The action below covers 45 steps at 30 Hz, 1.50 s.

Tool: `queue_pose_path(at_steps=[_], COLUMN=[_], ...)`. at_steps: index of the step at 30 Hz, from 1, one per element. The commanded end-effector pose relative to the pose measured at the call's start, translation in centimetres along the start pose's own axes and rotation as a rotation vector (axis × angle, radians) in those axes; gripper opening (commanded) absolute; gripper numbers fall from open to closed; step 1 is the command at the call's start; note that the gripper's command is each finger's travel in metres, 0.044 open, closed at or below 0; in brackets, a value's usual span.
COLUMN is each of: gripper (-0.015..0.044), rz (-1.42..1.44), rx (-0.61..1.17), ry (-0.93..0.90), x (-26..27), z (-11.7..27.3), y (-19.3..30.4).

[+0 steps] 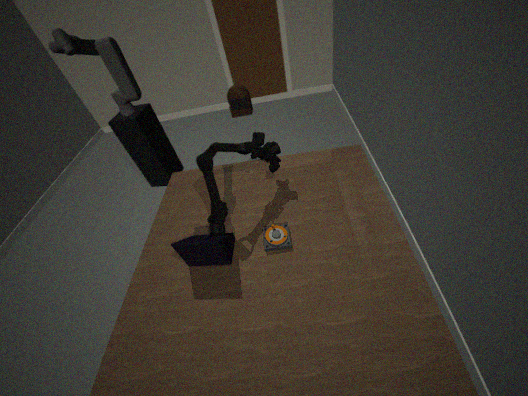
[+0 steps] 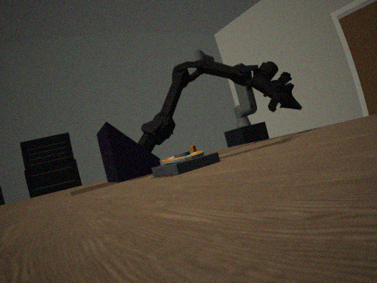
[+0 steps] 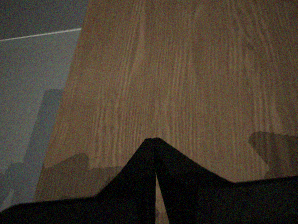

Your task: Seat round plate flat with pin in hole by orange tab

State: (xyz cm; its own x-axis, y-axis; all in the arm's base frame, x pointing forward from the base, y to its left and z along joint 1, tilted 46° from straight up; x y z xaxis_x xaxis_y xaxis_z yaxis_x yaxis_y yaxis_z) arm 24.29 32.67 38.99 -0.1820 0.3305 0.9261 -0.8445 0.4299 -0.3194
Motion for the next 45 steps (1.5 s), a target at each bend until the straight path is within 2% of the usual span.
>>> queue_pose_path(at_steps=[1,7,9,14,19,26,31,45], gripper=[0.0,0.0,0.0,0.0,0.0,0.0,0.0,0.0], rz=[0.015,0.071,0.068,0.049,0.046,-0.007,-0.086,-0.096], rx=[-0.012,0.044,0.063,0.197,0.344,0.527,0.619,0.621], ry=[0.154,0.412,0.451,0.628,0.696,0.664,0.508,0.482], x=[-5.4,-14.8,-16.2,-24.0,-29.4,-35.0,-38.1,-38.5], z=[-0.6,0.3,0.6,3.6,6.7,11.7,16.6,17.1], y=[-2.5,-5.9,-6.2,-7.7,-8.3,-7.9,-6.9,-6.0])
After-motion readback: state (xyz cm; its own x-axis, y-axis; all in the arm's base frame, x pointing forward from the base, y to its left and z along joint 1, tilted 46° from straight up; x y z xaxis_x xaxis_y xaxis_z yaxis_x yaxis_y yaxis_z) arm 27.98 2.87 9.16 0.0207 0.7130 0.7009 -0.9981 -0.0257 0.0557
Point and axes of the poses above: the point midway between the two fingers, 35 mm back from their tips, its own z axis back along the fingers, its own x axis across the jaws, y = z × x, the point moved 1 cm from there along z, back along the fingers, and after that the axes turned 9 degrees about -z, right-handed, at the moved point
